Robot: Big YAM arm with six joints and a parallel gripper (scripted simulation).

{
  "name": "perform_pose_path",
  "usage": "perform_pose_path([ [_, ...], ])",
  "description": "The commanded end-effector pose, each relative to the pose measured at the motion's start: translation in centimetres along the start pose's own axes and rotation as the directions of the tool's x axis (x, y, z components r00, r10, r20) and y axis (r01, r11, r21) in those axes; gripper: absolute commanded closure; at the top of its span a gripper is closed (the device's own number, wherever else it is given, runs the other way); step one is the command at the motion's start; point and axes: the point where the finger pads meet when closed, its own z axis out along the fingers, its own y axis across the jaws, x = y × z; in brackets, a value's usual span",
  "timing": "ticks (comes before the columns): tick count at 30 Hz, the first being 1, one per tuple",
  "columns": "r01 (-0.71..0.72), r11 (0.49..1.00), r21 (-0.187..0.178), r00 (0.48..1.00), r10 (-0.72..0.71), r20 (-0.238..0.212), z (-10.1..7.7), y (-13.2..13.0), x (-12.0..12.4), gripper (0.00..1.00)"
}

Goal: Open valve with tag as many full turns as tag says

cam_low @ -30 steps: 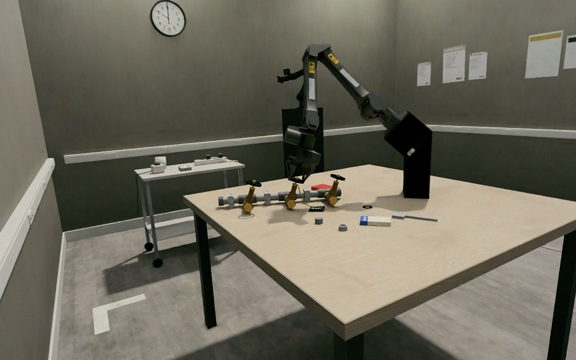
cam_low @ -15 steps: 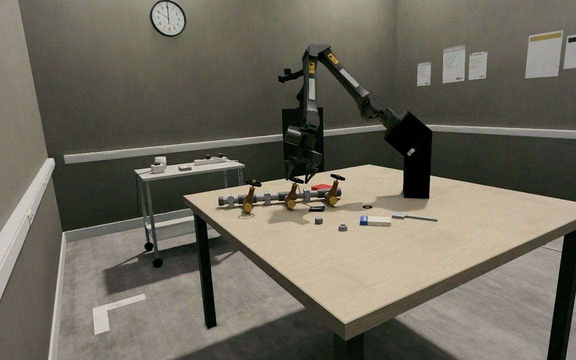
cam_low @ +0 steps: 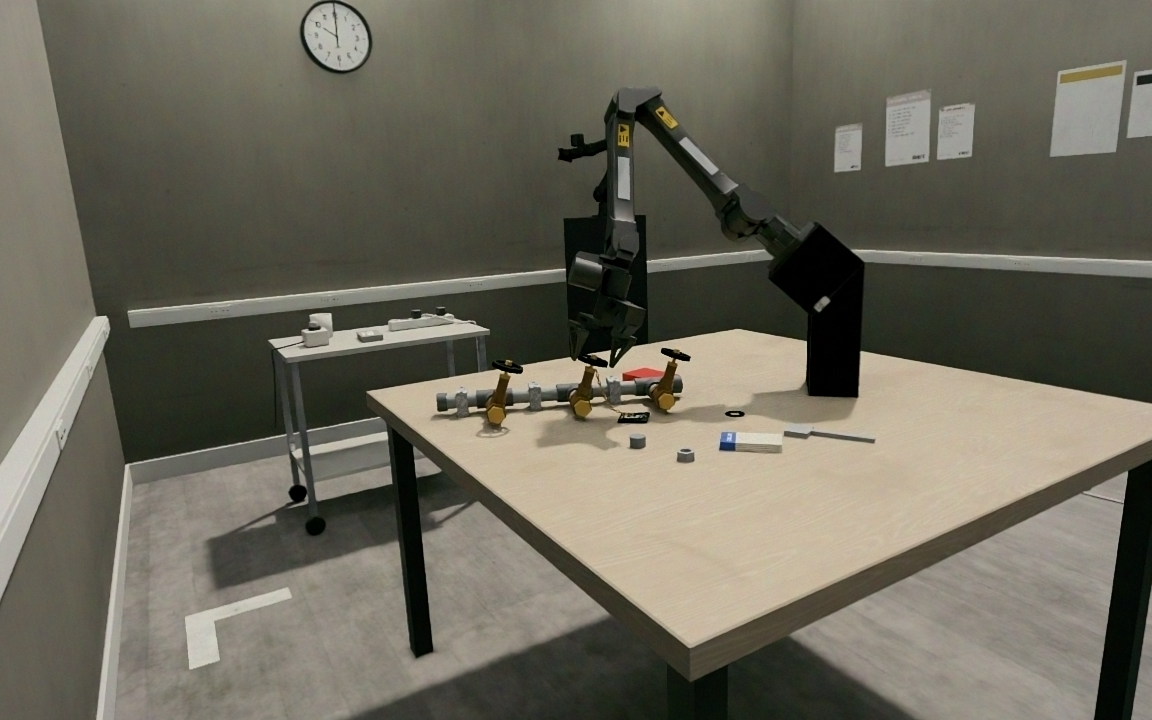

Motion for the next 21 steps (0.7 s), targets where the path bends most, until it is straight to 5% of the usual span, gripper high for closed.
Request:
perform_pose_path([
  [1,-0.016,1.0,0.013,1.0,0.016,-0.004,-0.02,-0.48,0.29,0.0],
  [12,-0.254,0.967,0.014,0.967,0.254,-0.001,-0.02,-0.48,0.29,0.0],
  [18,-0.446,0.895,0.007,0.895,0.446,0.001,-0.02,-0.32,0.24,0.0],
  [21,-0.612,0.791,0.001,0.791,0.612,0.0,-0.02,-0.18,0.19,0.0],
])
